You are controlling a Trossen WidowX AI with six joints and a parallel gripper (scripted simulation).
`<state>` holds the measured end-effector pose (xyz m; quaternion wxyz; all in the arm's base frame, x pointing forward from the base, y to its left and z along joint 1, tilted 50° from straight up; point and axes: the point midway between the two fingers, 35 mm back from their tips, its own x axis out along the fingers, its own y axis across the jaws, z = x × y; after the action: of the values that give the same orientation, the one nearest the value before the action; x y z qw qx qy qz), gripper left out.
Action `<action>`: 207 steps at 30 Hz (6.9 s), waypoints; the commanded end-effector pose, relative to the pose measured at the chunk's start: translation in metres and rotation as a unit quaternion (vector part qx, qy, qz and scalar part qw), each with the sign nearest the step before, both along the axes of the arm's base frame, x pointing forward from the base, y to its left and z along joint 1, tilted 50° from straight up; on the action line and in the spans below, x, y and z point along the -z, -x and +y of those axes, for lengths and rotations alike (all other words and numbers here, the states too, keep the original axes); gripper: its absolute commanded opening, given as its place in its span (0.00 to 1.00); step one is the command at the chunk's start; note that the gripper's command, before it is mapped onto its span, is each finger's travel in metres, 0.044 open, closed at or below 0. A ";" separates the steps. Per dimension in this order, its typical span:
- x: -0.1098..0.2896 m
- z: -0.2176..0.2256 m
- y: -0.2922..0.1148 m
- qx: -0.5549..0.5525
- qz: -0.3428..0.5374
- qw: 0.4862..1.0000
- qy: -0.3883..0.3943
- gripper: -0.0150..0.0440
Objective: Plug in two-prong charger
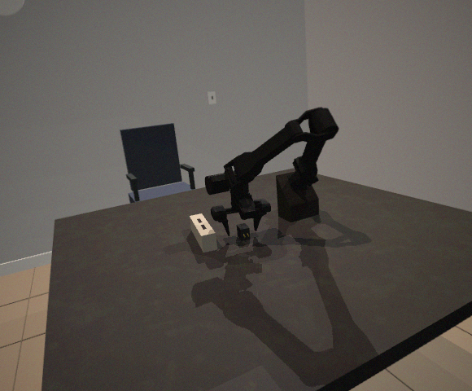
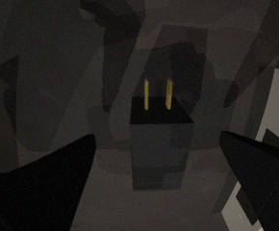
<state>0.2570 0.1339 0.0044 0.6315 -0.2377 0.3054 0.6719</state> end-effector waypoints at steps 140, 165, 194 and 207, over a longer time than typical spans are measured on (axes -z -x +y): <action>0.063 -0.059 -0.007 0.437 0.507 0.740 0.062 0.25; 0.068 -0.059 -0.032 0.446 0.518 0.727 0.064 0.25; 0.070 -0.057 -0.047 0.452 0.524 0.719 0.065 0.25; 0.070 -0.056 -0.052 0.452 0.524 0.719 0.065 0.25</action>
<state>0.3073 0.0770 -0.0652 0.5835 0.2758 0.7011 0.3034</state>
